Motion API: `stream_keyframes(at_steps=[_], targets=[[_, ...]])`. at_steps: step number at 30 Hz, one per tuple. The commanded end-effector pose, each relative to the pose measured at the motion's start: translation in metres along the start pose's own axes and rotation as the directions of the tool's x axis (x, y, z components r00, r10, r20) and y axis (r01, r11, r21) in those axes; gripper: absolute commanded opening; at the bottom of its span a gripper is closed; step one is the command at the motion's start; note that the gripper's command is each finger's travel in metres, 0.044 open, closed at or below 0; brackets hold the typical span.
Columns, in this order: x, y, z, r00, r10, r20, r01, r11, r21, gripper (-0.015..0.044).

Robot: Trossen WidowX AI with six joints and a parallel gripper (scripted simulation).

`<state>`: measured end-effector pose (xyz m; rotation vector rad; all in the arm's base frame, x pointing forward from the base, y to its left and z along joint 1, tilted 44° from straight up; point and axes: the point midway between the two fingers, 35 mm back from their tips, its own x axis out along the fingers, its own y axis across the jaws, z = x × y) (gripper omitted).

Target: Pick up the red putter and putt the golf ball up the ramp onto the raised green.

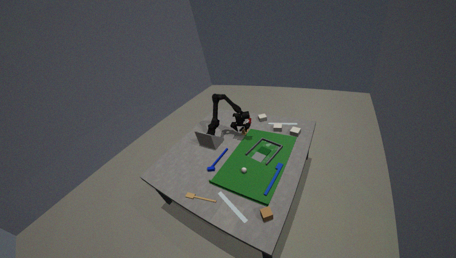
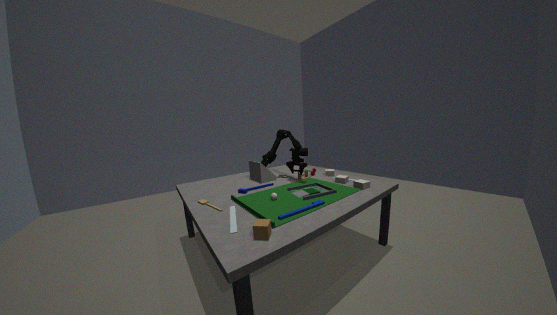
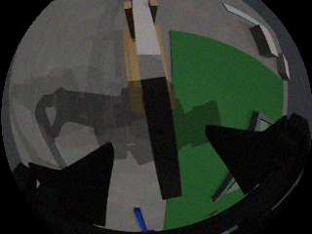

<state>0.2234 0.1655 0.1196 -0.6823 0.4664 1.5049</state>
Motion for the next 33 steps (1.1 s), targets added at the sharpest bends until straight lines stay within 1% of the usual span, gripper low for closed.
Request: stream_keyframes(at_steps=[1,16,19,25,33], targets=[[0.0,0.0,0.0,1.0,0.0,0.0,0.0,1.0,0.0,0.0414],[0.0,0.0,0.0,1.0,0.0,0.0,0.0,1.0,0.0,0.002],[0.0,0.0,0.0,1.0,0.0,0.0,0.0,1.0,0.0,0.0],[-0.005,-0.001,0.0,1.0,0.0,-0.003,0.0,1.0,0.0,0.0],[-0.043,-0.005,-0.001,1.0,0.003,-0.015,-0.003,1.0,-0.001,0.0]])
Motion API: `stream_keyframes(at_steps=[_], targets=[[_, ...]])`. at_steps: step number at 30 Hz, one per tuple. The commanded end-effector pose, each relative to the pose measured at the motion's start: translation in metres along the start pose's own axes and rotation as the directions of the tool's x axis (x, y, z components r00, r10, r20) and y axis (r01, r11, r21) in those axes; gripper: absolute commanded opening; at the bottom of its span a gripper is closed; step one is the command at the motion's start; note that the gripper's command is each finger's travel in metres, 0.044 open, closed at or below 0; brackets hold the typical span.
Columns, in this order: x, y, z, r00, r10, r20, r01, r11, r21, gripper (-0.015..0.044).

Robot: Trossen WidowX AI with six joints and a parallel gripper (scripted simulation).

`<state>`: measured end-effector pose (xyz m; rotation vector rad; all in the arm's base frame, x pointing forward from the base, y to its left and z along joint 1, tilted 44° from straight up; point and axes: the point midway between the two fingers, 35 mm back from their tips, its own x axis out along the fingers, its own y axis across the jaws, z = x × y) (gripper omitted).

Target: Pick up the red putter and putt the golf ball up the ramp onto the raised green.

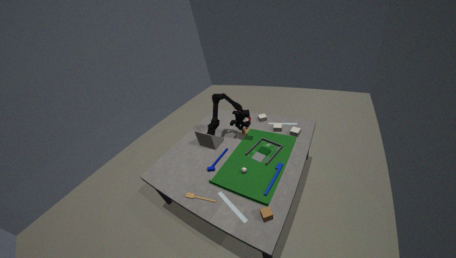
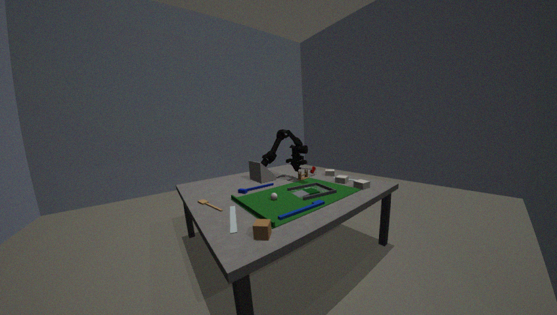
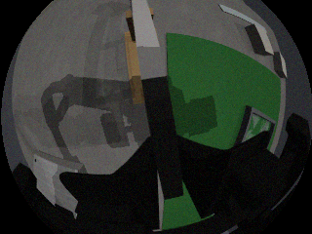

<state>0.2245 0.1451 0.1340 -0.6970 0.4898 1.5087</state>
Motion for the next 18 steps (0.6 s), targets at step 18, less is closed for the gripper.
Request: stream_keyframes(at_steps=[18], targets=[[-0.069,-0.007,-0.009,1.0,-0.016,-0.009,0.017,0.997,0.077,0.0]])
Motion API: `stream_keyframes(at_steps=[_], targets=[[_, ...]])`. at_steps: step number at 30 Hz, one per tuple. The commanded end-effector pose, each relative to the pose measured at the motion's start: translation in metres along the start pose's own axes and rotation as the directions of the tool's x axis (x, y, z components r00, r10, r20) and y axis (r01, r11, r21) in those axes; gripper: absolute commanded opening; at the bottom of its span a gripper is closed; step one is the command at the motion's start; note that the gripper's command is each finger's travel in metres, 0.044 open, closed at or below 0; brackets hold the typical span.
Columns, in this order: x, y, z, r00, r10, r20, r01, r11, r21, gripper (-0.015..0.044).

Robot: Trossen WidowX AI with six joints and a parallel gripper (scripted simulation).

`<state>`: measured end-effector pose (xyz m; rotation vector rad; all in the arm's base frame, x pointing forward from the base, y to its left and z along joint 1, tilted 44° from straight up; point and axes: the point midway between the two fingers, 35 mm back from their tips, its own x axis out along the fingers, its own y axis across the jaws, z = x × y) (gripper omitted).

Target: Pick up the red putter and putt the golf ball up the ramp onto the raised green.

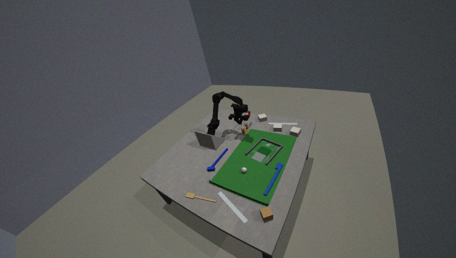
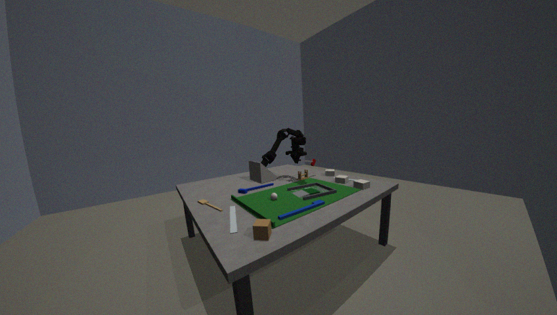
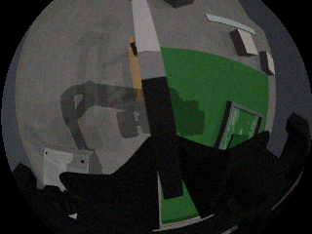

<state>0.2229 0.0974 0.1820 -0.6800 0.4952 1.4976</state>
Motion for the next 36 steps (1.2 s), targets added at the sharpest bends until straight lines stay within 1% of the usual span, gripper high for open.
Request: stream_keyframes(at_steps=[1,8,15,26,29,36], targets=[[-0.002,-0.01,-0.016,1.0,-0.012,-0.02,0.014,0.996,0.089,0.0],[-0.009,-0.029,-0.056,0.998,-0.026,-0.057,0.042,0.956,0.289,0.0],[-0.016,-0.041,-0.099,0.996,-0.03,-0.089,0.069,0.875,0.479,0.0],[-0.026,-0.04,-0.166,0.994,-0.031,-0.106,0.101,0.651,0.752,0.0],[-0.028,-0.035,-0.182,0.994,-0.017,-0.104,0.093,0.618,0.781,0.0],[-0.032,-0.027,-0.223,0.994,-0.005,-0.106,0.095,0.48,0.872,0.0]])
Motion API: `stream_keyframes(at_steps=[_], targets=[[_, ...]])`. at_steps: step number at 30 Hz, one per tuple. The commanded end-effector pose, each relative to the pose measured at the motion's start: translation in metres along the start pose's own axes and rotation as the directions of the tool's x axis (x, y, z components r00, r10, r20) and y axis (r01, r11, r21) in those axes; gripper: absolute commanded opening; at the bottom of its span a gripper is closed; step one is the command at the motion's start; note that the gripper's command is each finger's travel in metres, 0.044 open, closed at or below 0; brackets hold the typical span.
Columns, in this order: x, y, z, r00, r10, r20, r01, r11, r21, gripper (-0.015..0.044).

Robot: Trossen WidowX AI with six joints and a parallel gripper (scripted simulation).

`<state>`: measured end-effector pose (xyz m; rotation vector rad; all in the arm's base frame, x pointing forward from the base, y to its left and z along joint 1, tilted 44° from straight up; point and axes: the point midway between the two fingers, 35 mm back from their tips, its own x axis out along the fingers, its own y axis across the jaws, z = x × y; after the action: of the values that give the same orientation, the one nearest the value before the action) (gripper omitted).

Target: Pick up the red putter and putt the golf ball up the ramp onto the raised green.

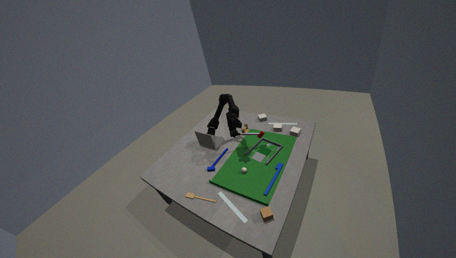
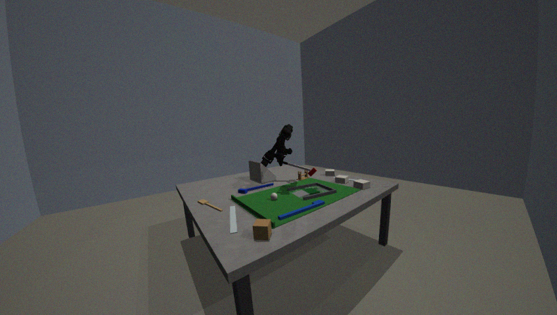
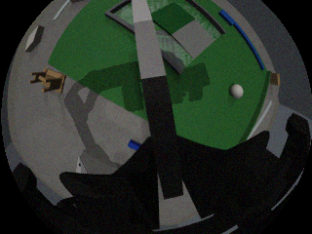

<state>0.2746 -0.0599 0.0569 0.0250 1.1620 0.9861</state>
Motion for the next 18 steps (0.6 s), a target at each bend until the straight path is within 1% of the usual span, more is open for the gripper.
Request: stream_keyframes(at_steps=[1,9,18], targets=[[-0.002,-0.018,-0.017,1.0,-0.005,-0.001,0.005,0.995,0.103,0.0],[0.0,-0.052,-0.055,1.0,-0.005,-0.004,0.006,0.947,0.322,0.0],[0.007,-0.082,-0.103,1.0,0.002,-0.001,-0.001,0.838,0.546,0.0]])
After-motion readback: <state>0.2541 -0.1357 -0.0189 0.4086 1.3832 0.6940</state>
